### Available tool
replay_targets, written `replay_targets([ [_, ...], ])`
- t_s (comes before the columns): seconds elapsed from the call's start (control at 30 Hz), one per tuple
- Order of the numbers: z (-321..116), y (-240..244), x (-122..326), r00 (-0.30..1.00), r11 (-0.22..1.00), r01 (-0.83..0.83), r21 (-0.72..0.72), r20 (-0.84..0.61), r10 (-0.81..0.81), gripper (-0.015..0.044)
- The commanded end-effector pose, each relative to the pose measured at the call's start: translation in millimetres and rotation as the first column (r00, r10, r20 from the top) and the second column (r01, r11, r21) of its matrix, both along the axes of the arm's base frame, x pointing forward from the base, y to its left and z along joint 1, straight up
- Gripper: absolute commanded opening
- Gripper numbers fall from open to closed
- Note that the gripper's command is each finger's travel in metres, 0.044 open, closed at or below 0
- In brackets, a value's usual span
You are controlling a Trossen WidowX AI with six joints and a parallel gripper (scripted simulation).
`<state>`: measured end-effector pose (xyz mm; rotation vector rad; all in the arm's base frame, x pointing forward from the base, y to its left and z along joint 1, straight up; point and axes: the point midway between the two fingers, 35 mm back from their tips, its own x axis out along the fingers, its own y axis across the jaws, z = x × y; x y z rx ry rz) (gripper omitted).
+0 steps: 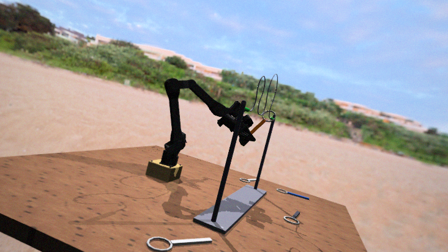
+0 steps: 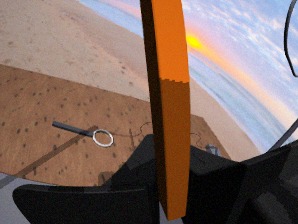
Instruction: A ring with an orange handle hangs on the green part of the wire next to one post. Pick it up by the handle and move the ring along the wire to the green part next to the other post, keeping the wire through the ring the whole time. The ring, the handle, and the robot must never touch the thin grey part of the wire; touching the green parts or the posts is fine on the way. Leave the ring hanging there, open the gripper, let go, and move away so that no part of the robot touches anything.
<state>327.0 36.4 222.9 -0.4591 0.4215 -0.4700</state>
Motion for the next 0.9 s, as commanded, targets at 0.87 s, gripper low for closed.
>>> replay_targets([
  [0.87,-21,86,22,0.994,0.894,-0.038,0.446,0.11,-0.013,-0.015],
])
